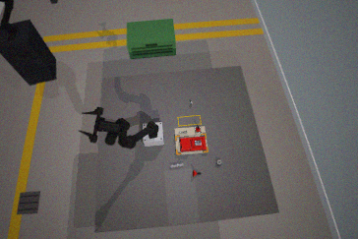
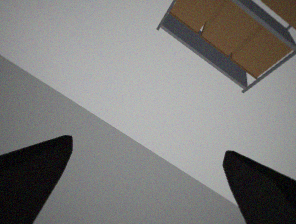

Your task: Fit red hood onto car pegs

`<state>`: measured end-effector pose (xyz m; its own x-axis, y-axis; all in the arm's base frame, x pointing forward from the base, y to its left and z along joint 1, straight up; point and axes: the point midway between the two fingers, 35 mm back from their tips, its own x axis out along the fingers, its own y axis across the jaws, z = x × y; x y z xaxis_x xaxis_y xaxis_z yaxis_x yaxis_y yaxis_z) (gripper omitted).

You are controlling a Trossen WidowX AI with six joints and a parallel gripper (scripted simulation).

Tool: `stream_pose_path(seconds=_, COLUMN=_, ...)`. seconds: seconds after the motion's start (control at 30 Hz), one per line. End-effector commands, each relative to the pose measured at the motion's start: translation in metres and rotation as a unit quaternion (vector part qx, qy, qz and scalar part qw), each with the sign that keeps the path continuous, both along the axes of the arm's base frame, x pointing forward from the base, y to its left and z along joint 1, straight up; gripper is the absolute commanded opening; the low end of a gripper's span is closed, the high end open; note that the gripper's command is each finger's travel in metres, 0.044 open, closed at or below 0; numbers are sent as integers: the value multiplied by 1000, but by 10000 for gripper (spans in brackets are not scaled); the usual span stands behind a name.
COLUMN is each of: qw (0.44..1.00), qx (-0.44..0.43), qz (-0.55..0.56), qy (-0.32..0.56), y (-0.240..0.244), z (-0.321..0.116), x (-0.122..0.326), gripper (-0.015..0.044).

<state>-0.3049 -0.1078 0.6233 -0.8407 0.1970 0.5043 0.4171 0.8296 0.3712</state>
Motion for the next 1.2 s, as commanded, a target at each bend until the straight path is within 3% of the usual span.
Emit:
stream_pose_path(seconds=0.0, qw=1000, qx=-3, qz=0, qy=3, y=1, z=1, x=1, gripper=440)
stream_pose_path(seconds=0.33, qw=977, qx=-136, qz=27, qy=161, y=70, z=49, x=71, gripper=440)
stream_pose_path(seconds=0.67, qw=909, qx=-234, qz=67, qy=338, y=134, z=79, x=165, gripper=440)
stream_pose_path(seconds=0.97, qw=818, qx=-280, qz=115, qy=488, y=176, z=83, x=259, gripper=440)
stream_pose_path(seconds=1.17, qw=806, qx=-264, qz=128, qy=514, y=180, z=80, x=286, gripper=440)
